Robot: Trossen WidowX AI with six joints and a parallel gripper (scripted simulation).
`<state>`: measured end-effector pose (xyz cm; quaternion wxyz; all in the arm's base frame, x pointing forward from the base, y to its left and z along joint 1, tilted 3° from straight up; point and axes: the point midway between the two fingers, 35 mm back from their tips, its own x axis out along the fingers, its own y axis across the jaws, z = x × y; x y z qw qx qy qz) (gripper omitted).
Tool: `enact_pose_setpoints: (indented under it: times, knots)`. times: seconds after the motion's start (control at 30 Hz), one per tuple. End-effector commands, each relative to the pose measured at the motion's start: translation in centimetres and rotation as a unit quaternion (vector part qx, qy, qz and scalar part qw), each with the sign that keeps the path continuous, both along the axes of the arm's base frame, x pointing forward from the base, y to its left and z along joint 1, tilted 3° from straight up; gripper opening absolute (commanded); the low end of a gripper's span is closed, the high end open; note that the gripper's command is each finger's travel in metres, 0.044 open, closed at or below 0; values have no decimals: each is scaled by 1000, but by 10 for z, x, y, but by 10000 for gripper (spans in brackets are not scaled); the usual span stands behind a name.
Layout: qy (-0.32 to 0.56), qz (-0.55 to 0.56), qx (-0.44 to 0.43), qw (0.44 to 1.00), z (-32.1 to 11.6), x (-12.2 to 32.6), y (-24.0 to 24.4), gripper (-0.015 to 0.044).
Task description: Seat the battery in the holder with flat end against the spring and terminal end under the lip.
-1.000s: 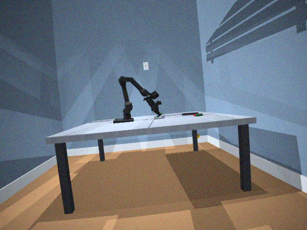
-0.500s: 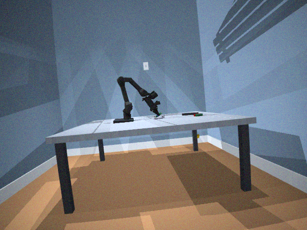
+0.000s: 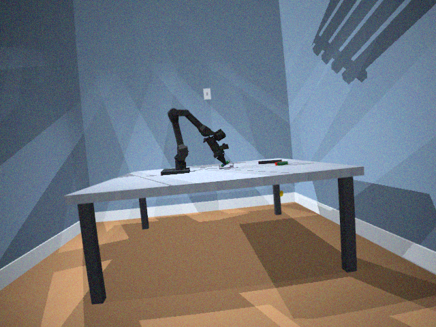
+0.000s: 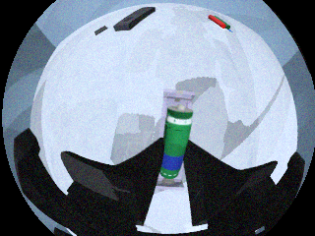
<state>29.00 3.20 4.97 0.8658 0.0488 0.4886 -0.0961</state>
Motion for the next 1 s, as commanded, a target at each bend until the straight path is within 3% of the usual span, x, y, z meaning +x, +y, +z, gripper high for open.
enact_pose_setpoints:
  times: [0.0,0.97]
  knots:
    - [21,4,2,1000,-4,-2,1,60]
    - [108,3,16,994,-8,6,-1,60]
